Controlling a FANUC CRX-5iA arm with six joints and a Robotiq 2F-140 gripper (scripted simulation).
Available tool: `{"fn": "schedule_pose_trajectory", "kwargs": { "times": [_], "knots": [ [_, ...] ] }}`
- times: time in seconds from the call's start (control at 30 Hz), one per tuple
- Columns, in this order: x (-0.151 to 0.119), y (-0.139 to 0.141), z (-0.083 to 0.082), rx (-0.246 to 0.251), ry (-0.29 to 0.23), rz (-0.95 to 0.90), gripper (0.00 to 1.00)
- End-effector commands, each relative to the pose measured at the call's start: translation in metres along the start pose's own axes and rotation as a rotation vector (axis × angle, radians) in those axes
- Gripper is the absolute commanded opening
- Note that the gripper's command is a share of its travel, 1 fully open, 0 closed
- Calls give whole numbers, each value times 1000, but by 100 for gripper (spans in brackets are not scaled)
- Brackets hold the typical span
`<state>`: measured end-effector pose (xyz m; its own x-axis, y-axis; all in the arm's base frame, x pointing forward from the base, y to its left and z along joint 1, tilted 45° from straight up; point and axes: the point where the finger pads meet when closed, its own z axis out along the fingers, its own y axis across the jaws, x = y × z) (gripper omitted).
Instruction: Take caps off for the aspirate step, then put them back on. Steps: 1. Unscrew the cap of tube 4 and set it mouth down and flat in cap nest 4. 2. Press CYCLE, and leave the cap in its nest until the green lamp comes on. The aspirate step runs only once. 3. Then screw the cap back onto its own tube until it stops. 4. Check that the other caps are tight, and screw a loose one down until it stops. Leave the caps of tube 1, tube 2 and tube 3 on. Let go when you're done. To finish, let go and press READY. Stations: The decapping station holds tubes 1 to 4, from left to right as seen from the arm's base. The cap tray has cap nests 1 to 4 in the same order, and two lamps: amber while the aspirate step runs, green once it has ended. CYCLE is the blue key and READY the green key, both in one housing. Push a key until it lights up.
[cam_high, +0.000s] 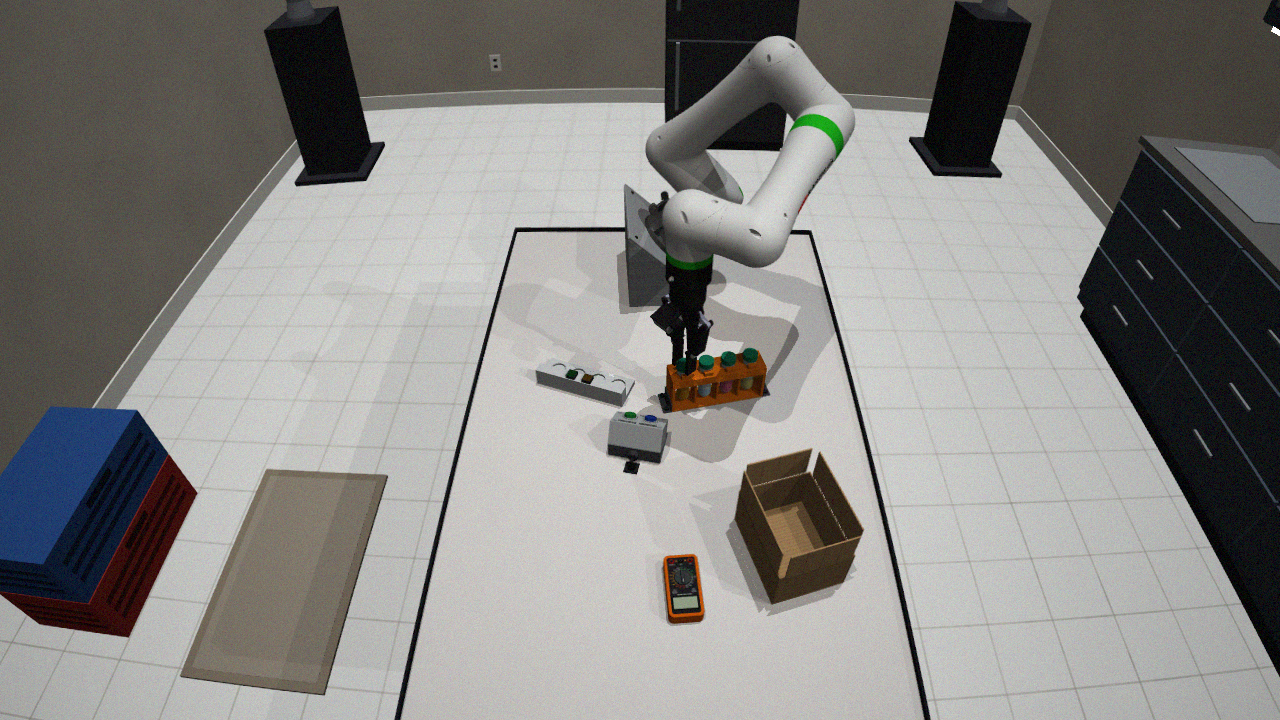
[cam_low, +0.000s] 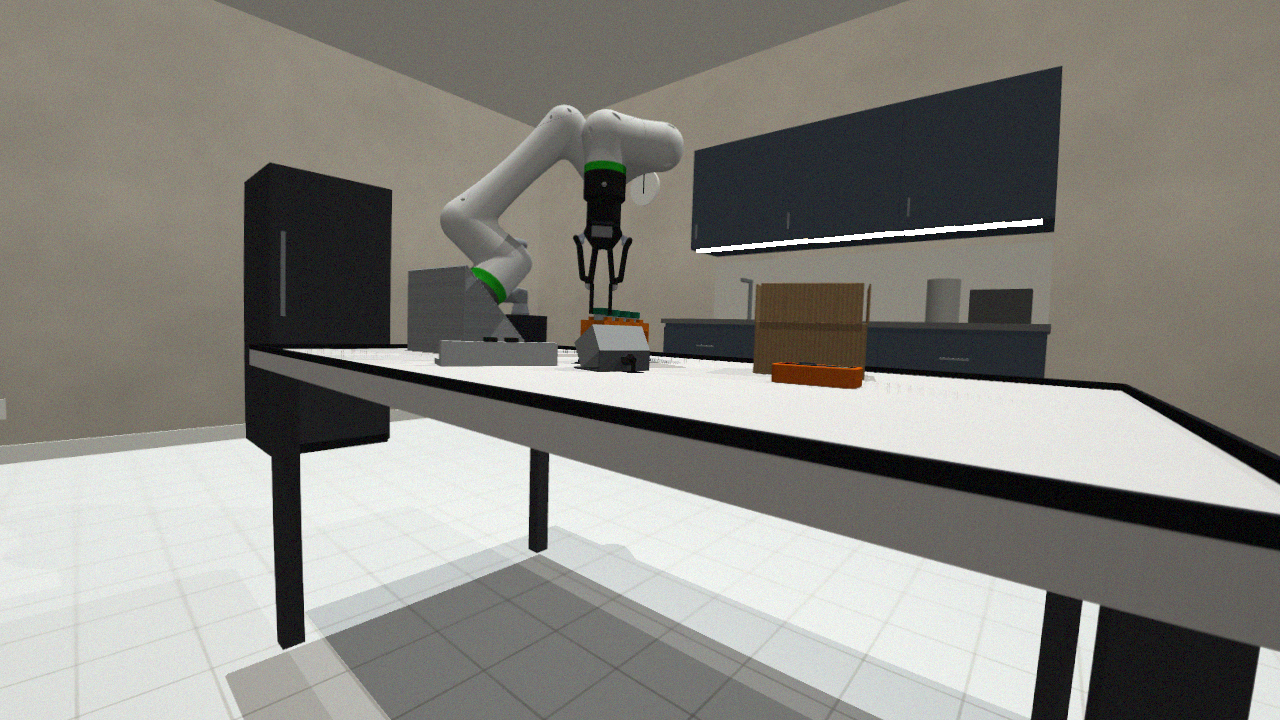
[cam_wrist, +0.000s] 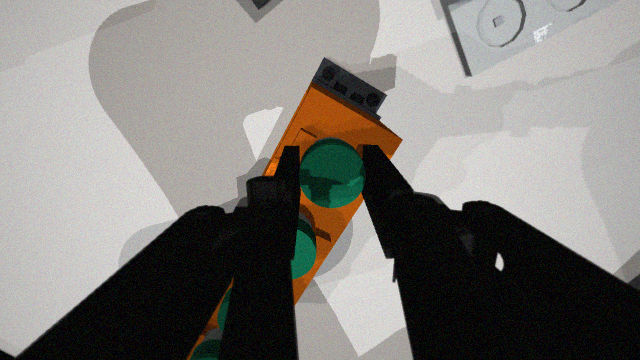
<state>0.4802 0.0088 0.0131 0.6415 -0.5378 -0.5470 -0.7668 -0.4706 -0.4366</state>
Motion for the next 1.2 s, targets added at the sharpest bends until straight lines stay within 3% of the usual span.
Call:
{"fn": "schedule_pose_trajectory", "kwargs": {
  "times": [0.0,0.03,0.07,0.4,0.5,0.6,1.03,1.17],
  "knots": [
    [0,0,-1,2,0,-5,30],
    [0,0,-1,2,0,-5,30],
    [0,0,-1,2,1,-5,41],
    [0,0,-1,2,0,-5,41],
    [0,0,-1,3,0,245,41],
    [0,0,-1,3,0,298,41],
    [0,0,-1,4,-2,1025,41],
    [0,0,-1,2,-1,1042,41]
  ]
}}
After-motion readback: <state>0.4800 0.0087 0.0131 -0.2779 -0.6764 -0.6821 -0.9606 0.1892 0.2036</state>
